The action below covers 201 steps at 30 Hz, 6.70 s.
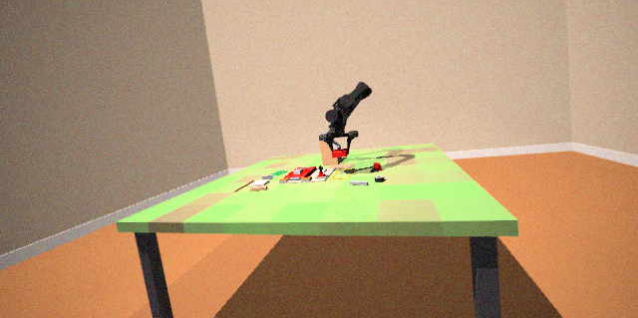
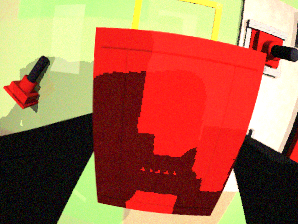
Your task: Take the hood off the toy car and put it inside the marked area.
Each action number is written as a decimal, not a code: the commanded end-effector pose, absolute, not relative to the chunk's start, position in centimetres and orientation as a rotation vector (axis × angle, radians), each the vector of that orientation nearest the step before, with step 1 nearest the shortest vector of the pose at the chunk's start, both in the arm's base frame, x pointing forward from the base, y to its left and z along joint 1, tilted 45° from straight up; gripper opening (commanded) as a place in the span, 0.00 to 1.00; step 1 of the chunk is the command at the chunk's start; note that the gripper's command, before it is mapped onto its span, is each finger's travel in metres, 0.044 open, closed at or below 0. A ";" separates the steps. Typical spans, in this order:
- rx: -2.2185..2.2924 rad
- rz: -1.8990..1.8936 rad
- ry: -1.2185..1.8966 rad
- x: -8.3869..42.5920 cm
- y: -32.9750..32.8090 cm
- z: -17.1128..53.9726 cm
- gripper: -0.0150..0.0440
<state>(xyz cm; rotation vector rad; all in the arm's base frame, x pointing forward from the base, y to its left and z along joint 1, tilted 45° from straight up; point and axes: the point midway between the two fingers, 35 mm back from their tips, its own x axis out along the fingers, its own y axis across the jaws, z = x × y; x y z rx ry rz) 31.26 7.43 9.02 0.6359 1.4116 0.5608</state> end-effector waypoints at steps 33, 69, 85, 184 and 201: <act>0.643 0.560 1.417 31.4 8.9 7.5 0.25; 0.644 0.560 1.417 31.6 10.3 6.1 0.25; 0.644 0.561 1.416 31.7 10.9 5.5 0.25; 0.648 0.573 1.411 31.8 14.0 2.8 0.79; 0.645 0.571 1.414 31.3 8.9 7.8 1.00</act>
